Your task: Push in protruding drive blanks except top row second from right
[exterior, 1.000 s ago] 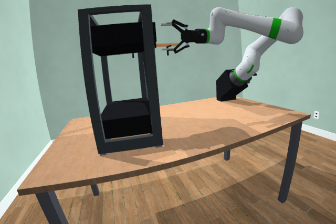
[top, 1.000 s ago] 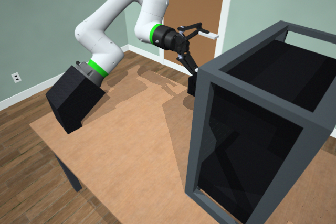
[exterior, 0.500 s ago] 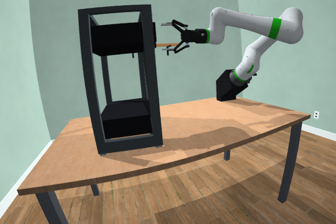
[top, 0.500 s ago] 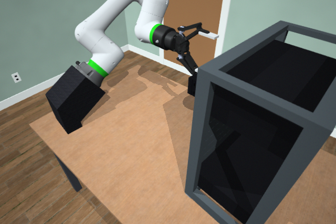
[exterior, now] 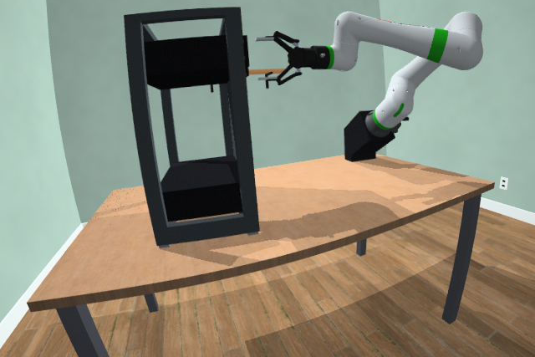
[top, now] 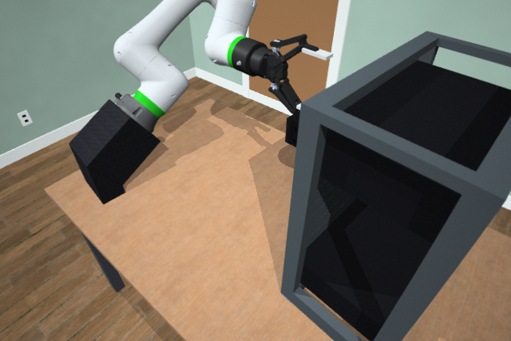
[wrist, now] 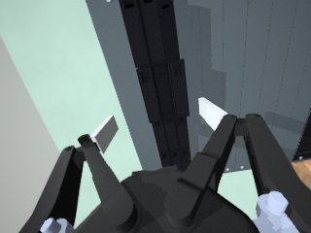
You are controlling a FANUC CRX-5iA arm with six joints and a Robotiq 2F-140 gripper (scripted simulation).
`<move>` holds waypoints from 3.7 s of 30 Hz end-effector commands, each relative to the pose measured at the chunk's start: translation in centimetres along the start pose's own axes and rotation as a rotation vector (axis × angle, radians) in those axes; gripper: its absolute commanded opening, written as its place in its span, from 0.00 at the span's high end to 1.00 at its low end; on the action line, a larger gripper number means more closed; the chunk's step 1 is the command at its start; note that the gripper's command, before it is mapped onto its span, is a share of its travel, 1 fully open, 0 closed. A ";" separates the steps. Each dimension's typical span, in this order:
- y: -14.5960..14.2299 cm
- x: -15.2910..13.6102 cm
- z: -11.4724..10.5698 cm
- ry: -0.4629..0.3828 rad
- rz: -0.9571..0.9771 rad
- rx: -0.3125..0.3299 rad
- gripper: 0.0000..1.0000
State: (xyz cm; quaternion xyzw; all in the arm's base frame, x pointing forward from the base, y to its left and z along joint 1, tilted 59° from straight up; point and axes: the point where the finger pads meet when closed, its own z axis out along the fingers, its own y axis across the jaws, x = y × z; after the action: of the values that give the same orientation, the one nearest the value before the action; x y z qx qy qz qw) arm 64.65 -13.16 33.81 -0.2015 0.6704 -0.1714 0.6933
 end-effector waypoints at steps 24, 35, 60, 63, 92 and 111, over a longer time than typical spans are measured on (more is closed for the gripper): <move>0.0 0.0 0.0 0.000 0.000 0.000 1.00; 0.0 0.0 0.0 0.000 0.000 0.000 1.00; 0.0 0.0 0.0 0.000 0.000 0.000 1.00; 0.3 0.1 -0.2 0.000 0.000 0.000 1.00; 4.9 2.0 0.9 0.000 0.000 0.000 1.00; 4.9 2.0 0.9 0.000 0.000 0.000 1.00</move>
State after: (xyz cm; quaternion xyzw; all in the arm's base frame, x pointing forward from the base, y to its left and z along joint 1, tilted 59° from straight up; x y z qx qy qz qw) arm 65.52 -9.92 29.57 -0.2015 0.6703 -0.1714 0.6933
